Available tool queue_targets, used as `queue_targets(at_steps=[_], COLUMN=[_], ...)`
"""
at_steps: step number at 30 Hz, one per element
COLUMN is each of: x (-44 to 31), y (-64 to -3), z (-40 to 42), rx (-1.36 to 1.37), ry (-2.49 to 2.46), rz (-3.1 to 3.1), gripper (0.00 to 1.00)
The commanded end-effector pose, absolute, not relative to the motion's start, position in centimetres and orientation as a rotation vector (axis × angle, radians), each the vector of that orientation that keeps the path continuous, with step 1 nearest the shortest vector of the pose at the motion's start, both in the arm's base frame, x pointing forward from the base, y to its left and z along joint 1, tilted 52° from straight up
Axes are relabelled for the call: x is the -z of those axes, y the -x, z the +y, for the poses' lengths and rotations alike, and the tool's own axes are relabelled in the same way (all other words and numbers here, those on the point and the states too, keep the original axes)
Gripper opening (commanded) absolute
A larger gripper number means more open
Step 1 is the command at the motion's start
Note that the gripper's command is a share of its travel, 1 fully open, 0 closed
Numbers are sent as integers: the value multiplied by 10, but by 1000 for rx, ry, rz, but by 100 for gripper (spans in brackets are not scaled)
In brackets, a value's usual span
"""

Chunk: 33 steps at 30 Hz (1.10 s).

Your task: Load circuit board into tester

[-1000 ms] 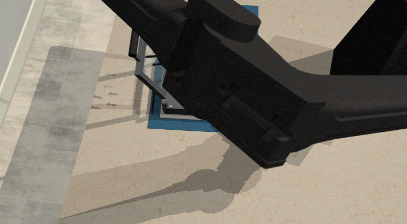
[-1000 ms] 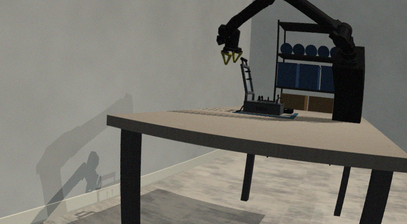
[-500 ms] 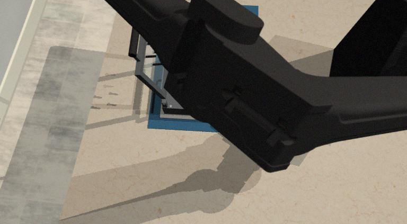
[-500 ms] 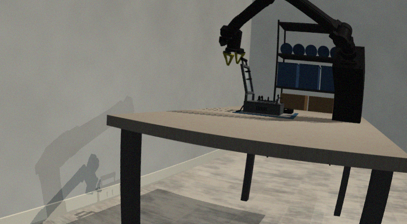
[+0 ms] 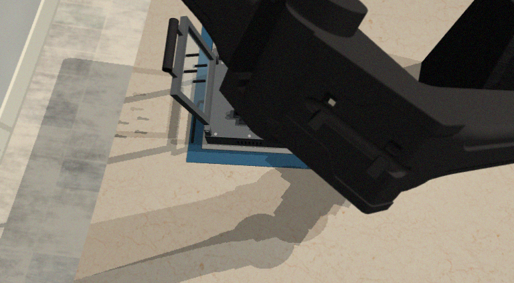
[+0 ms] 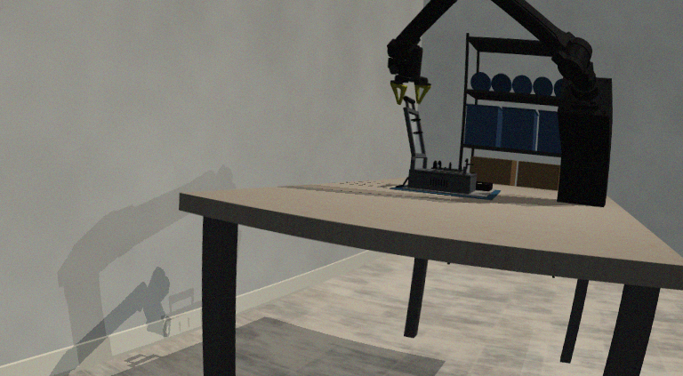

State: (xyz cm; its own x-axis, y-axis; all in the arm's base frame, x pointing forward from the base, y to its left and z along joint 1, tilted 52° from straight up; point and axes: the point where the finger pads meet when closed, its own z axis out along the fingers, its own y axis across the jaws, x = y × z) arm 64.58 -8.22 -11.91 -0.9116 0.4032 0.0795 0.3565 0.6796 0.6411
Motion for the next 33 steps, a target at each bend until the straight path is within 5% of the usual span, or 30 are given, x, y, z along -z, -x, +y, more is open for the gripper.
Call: queue_targets(at_steps=[1,25,33], x=[107,118,117], y=[-624,-392,-398], z=[-121,-123,-119], rx=[-1072,-1341,-1333], ry=[-854,-2220,-2213], rz=[2784,2546,2557], gripper=[100,100,100])
